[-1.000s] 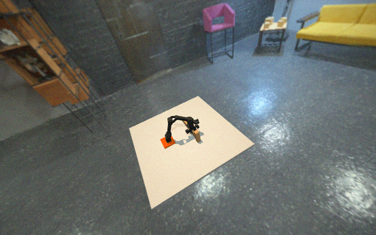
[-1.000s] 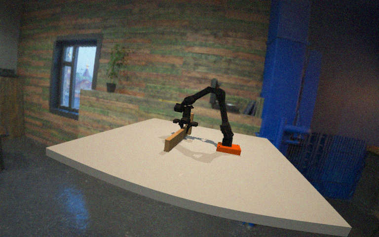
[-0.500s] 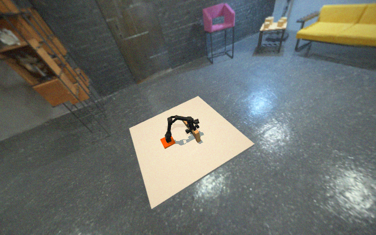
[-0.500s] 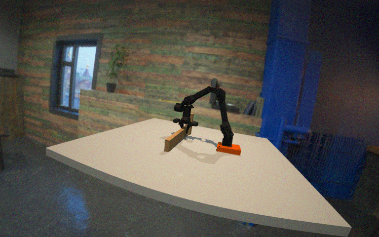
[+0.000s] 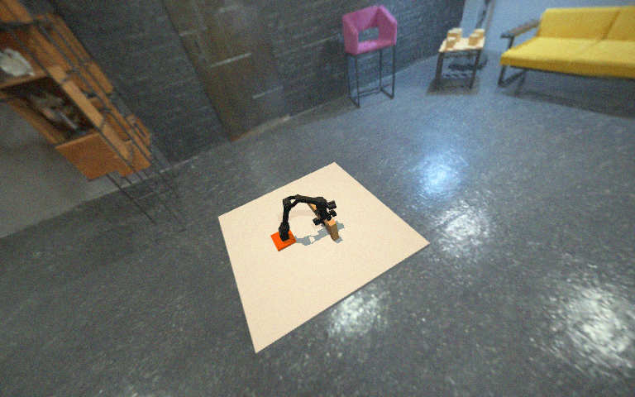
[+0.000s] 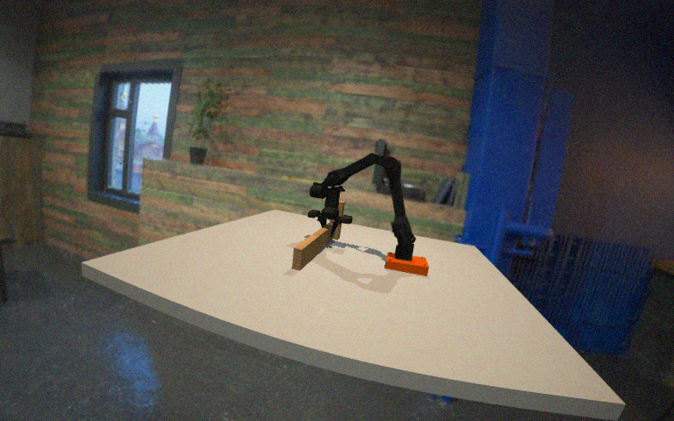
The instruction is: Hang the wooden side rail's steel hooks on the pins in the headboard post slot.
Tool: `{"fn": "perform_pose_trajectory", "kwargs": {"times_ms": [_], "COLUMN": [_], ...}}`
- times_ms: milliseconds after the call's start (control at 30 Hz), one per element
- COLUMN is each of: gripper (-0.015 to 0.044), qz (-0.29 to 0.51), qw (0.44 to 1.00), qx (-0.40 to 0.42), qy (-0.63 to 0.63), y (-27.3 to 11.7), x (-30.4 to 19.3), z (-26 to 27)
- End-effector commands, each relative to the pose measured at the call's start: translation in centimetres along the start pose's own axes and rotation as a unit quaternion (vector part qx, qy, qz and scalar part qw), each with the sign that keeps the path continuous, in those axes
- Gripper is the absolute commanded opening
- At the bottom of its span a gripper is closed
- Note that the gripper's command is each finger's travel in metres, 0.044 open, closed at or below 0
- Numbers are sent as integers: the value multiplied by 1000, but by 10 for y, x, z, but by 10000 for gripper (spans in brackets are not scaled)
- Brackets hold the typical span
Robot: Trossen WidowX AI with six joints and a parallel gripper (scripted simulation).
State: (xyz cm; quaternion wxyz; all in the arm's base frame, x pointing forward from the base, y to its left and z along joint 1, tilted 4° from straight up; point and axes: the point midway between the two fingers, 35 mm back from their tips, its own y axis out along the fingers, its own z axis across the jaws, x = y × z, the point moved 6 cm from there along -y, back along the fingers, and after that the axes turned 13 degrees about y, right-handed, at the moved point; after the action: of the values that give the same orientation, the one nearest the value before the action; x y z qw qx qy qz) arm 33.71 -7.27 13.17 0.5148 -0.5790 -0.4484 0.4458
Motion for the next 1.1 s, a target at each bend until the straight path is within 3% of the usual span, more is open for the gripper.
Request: {"fn": "perform_pose_trajectory", "kwargs": {"times_ms": [0,1067], "gripper": [0,0], "qz": [-1,-1], "qw": [1000,1000], "qx": [-5,-5], "qy": [-6,-6], "y": [-5,-10], "x": [0,0], "z": [0,0]}}
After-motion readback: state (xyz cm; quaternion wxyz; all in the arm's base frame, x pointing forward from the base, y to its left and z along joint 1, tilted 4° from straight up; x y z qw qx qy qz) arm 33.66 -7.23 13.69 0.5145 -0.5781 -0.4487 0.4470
